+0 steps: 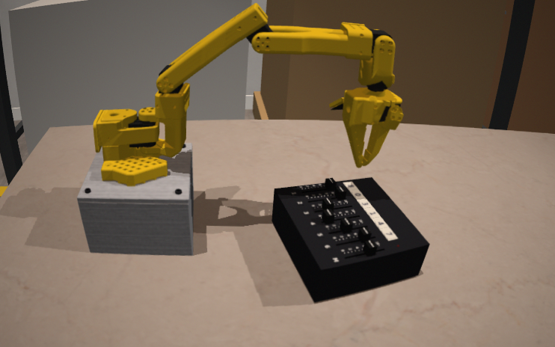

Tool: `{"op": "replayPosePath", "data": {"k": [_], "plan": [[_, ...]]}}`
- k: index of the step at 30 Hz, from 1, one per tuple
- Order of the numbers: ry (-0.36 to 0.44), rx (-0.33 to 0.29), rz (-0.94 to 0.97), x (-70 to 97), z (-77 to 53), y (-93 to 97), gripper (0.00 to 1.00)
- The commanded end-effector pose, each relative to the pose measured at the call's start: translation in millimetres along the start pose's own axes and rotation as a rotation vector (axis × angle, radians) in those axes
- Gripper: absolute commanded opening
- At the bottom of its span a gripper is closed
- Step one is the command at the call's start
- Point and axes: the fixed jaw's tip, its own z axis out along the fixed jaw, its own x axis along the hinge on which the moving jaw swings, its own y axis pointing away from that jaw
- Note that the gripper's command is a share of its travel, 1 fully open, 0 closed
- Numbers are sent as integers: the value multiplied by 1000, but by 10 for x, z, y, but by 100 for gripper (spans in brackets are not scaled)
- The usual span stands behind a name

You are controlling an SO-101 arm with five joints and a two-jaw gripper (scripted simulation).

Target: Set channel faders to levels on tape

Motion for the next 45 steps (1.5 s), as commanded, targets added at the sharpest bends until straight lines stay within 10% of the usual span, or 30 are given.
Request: {"op": "replayPosePath", "data": {"k": [1, 45], "plan": [[-6, -17, -1, 12, 23, 25, 0], [-6, -17, -1, 8, 265, 29, 0]]}}
